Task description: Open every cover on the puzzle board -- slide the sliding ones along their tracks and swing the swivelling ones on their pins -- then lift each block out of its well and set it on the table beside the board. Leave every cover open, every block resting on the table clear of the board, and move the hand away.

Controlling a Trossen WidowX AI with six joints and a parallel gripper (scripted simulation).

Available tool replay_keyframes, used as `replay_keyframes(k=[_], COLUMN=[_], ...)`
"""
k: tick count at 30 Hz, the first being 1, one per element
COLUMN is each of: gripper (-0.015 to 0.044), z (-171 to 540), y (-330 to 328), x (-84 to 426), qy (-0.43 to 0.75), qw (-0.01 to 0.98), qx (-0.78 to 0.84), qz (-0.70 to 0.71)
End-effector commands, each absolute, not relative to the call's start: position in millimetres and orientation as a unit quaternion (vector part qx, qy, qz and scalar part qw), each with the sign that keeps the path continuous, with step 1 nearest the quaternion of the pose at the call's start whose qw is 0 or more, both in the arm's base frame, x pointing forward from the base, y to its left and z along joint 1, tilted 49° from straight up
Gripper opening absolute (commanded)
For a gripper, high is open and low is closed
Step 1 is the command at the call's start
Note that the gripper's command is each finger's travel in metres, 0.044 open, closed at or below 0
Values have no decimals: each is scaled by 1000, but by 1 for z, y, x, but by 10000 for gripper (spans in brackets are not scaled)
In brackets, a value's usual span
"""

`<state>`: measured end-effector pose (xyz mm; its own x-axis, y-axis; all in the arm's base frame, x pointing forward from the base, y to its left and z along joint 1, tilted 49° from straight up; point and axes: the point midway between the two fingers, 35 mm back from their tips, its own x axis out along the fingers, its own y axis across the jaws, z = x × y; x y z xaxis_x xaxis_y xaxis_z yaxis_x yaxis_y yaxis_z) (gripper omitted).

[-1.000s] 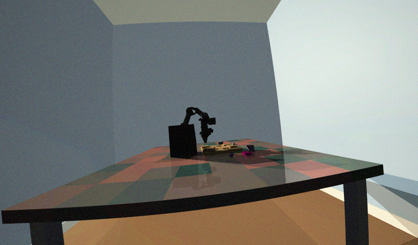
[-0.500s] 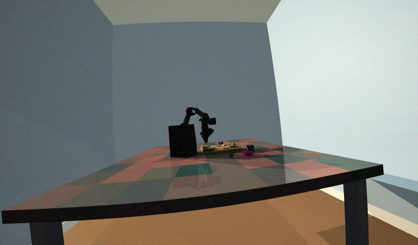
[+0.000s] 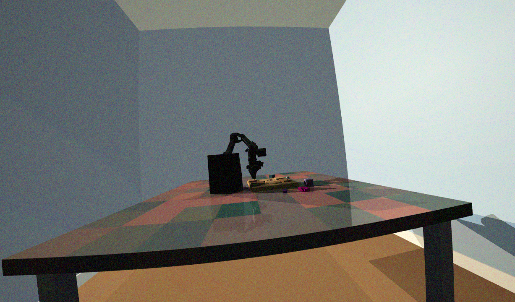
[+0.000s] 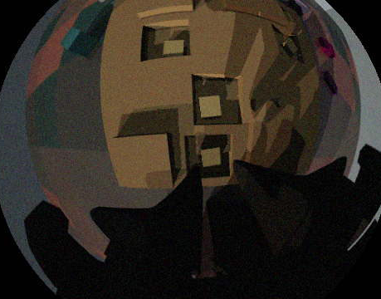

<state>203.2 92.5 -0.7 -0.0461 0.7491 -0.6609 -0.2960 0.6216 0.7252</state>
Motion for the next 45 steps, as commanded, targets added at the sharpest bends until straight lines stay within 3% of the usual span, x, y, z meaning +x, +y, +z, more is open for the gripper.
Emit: replay_keyframes(k=[1,45], gripper=[144,144], z=[-2,-11], y=[94,105], x=[202,201], qy=[609,609], qw=[662,662], qx=[191,191], qz=[392,392])
